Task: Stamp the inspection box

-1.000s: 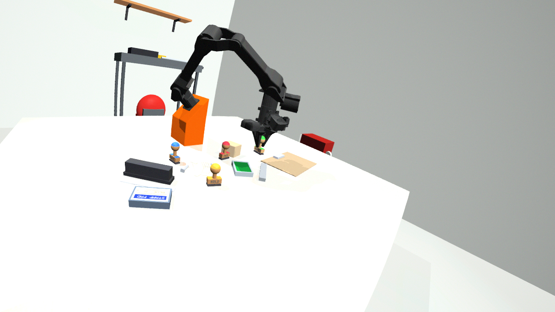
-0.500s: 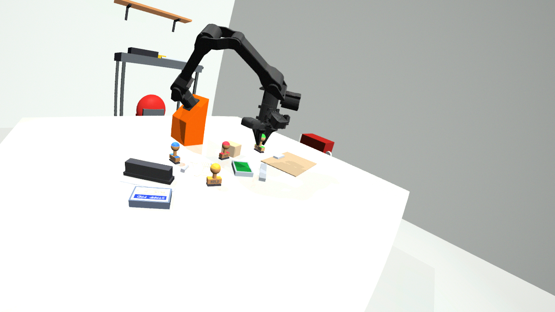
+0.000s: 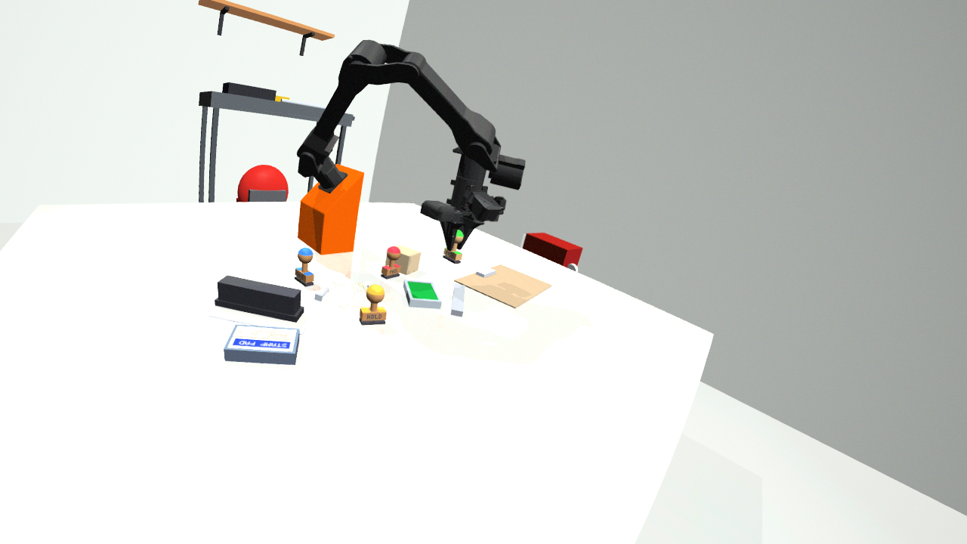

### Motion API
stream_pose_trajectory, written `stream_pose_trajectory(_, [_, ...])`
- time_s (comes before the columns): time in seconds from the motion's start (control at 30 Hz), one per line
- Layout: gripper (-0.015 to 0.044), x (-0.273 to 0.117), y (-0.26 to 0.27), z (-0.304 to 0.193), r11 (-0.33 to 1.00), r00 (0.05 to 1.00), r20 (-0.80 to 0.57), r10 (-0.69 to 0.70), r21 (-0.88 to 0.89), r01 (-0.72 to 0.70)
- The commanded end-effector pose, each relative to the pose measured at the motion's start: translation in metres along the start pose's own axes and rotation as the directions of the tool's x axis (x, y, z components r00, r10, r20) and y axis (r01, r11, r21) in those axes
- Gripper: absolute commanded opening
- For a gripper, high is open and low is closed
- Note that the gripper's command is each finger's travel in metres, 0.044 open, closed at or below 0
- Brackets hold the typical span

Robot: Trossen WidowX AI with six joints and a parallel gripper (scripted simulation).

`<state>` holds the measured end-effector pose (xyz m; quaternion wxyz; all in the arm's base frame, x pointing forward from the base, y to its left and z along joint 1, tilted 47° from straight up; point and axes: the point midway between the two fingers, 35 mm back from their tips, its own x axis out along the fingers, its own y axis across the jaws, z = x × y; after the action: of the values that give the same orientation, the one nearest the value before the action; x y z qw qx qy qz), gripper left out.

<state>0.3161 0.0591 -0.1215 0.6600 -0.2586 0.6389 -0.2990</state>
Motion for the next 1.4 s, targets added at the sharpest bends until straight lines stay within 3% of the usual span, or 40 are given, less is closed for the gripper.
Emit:
stream_pose_trajectory(0.0, [0.0000, -0.004, 0.001, 0.001, 1.000, 1.000, 0.002, 0.007, 0.008, -0.007])
stream_pose_trajectory(0.87, [0.0000, -0.016, -0.001, 0.001, 1.000, 1.000, 0.002, 0.006, 0.008, -0.006])
stream_pose_trajectory(1.37, [0.0000, -0.017, -0.098, 0.036, 1.000, 1.000, 0.002, 0.003, 0.008, -0.003])
